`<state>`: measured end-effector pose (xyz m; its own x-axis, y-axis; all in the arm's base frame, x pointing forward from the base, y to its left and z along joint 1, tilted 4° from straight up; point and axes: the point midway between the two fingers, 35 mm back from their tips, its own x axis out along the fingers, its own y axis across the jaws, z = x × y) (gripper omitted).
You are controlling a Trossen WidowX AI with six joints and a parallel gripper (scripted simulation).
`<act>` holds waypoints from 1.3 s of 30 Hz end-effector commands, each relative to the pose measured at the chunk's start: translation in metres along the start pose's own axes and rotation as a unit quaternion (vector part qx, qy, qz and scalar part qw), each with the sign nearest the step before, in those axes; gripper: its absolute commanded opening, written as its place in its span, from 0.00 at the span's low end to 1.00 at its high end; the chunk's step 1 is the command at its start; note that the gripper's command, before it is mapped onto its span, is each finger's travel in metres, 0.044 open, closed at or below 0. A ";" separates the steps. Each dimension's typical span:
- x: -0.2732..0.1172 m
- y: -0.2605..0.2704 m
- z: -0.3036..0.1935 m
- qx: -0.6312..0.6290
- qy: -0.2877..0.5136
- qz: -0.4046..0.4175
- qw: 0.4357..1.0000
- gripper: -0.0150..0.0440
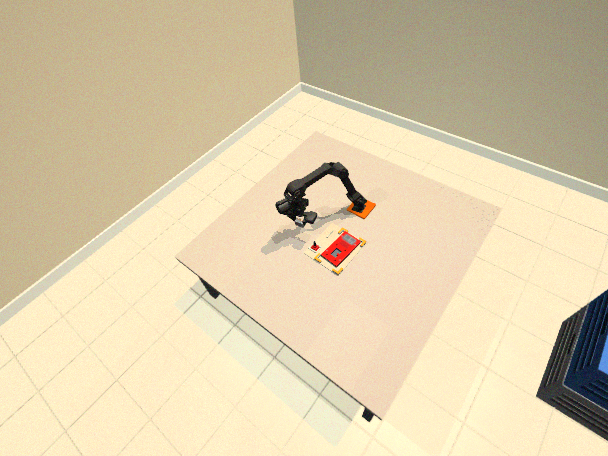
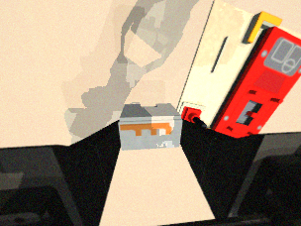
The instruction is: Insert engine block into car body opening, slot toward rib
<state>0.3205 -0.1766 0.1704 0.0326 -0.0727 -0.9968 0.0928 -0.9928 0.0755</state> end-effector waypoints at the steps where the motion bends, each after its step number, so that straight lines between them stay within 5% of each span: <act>1: -0.016 0.000 0.001 0.003 0.005 0.004 1.000 0.25; 21: -0.003 -0.001 0.003 0.003 0.040 0.004 0.999 0.25; 39: 0.007 0.001 0.019 0.005 0.320 0.002 0.948 0.25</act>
<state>0.3064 -0.1804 0.1663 0.5525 -0.0184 -0.8333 0.0751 -0.9946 0.0718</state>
